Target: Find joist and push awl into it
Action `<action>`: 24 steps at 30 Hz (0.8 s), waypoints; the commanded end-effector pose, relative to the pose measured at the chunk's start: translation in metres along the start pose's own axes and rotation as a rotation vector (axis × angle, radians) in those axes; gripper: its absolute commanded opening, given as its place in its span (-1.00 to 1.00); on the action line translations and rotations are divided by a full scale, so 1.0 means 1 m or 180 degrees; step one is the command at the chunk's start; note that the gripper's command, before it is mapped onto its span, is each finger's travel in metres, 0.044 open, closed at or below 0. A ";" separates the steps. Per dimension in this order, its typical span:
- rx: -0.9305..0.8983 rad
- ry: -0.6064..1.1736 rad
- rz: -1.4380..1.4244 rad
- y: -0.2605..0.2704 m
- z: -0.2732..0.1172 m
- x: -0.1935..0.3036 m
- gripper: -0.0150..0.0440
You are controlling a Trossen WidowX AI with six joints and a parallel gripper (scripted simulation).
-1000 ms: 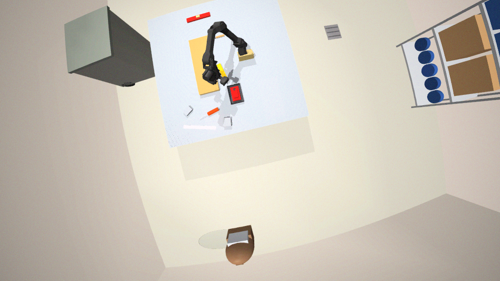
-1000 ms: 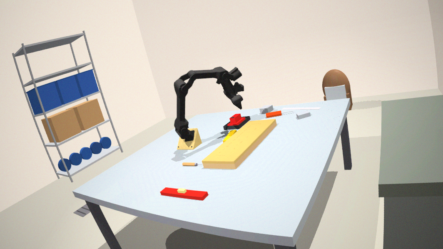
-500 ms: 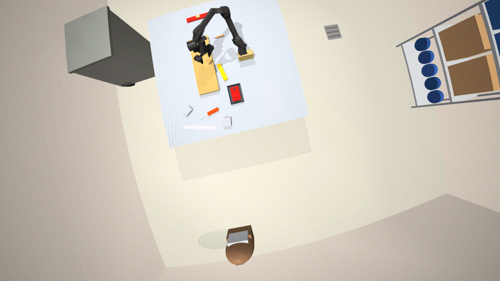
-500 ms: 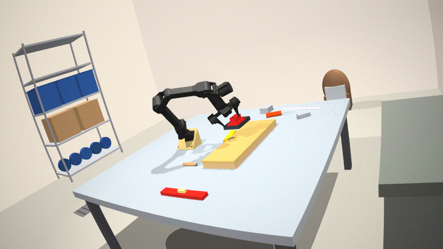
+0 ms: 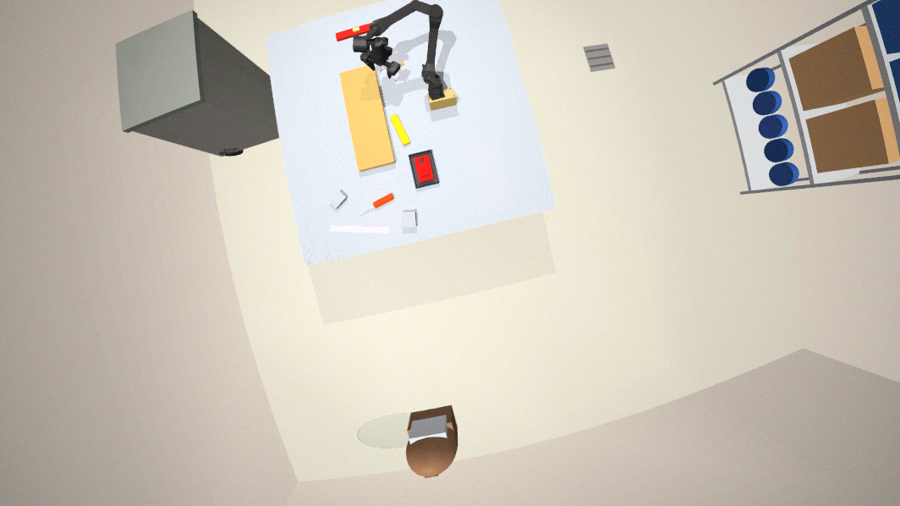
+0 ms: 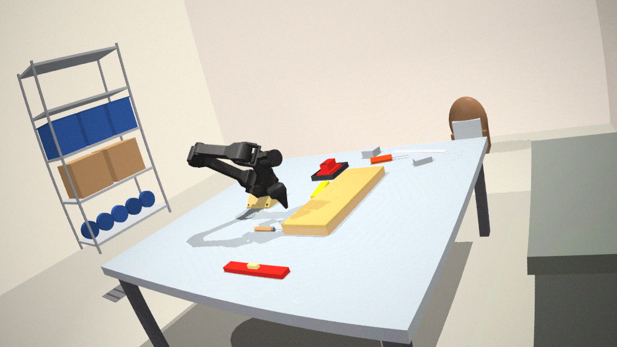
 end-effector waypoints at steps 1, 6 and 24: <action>-0.0211 -0.0358 0.1817 -0.019 -0.002 -0.060 1.00; -0.0348 -0.0503 0.2581 -0.031 -0.003 -0.081 1.00; -0.0349 -0.0503 0.2582 -0.029 -0.005 -0.088 1.00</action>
Point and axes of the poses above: the point midway between the two fingers, 35 mm back from their tips, its own z axis out along the fingers, its own y axis across the jaws, x = y × z, the point moved 10 cm from there along -z, back along the fingers
